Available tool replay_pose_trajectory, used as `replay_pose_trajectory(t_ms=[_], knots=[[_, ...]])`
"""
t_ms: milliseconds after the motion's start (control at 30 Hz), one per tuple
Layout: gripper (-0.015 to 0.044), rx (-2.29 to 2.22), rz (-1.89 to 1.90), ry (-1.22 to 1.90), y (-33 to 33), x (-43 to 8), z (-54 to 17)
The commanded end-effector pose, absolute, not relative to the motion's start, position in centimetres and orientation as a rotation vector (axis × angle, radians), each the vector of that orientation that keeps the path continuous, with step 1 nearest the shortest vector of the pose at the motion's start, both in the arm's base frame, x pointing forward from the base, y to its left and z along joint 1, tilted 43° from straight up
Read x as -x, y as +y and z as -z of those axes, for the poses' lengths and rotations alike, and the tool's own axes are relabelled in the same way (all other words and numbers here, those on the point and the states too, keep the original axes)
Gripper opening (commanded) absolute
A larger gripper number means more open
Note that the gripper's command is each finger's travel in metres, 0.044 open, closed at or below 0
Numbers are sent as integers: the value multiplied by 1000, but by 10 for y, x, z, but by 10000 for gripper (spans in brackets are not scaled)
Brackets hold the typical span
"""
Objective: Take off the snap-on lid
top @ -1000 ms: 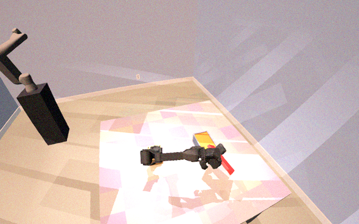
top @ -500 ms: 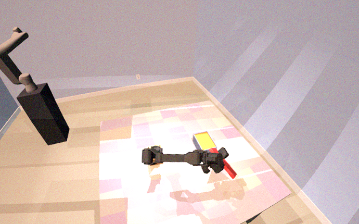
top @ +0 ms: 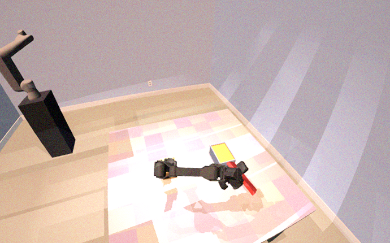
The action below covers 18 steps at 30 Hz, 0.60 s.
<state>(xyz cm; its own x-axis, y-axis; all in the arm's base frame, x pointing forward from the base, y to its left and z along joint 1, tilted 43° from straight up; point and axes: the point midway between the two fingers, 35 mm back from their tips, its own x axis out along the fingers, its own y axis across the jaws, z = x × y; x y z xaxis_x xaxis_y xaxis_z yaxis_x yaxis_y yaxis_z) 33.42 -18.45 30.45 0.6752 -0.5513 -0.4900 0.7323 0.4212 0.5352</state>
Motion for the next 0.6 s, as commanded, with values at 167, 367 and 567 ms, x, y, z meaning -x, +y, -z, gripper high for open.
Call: replay_pose_trajectory(t_ms=[167, 367, 567], knots=[[0, -797, 805, 254, -188, -334, -300], [0, -797, 805, 253, -191, -334, -296], [0, -796, 805, 253, -195, -333, -293]])
